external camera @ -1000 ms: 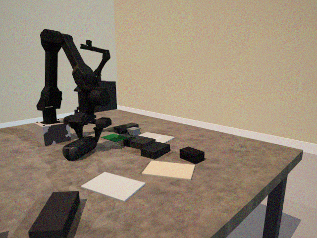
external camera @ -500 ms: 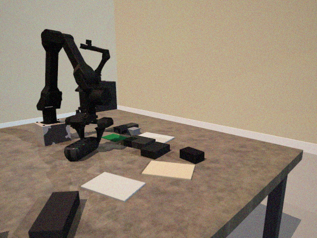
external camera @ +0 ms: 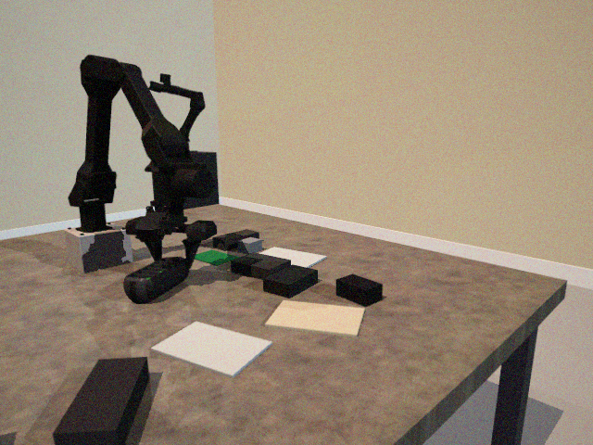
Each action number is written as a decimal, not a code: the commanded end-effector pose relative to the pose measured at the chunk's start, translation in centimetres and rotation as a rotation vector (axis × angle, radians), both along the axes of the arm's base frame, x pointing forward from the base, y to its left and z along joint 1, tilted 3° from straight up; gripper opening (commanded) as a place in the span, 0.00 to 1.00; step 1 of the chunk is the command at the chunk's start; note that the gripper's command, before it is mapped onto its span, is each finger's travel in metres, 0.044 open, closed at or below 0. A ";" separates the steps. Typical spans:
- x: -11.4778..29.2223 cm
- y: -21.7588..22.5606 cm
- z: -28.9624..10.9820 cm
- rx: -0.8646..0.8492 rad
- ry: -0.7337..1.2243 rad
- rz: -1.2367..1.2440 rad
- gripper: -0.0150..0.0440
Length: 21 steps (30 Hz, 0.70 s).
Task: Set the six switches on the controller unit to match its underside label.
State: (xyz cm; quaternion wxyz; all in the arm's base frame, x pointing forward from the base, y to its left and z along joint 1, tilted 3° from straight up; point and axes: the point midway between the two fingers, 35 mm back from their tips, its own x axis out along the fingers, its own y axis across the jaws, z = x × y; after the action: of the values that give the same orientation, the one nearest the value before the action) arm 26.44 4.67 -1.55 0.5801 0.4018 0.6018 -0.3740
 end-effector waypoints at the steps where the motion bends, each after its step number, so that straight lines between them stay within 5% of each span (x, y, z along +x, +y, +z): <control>1: 0.8 0.0 0.0 -0.004 -0.011 0.006 0.25; 6: 1.3 0.0 0.1 -0.004 -0.012 0.006 0.25; 21: 0.7 -0.1 2.4 -0.002 -0.006 0.003 0.92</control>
State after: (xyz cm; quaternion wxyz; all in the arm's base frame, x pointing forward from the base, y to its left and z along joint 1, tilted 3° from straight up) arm 26.79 4.66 -1.01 0.5752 0.3977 0.6064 -0.3784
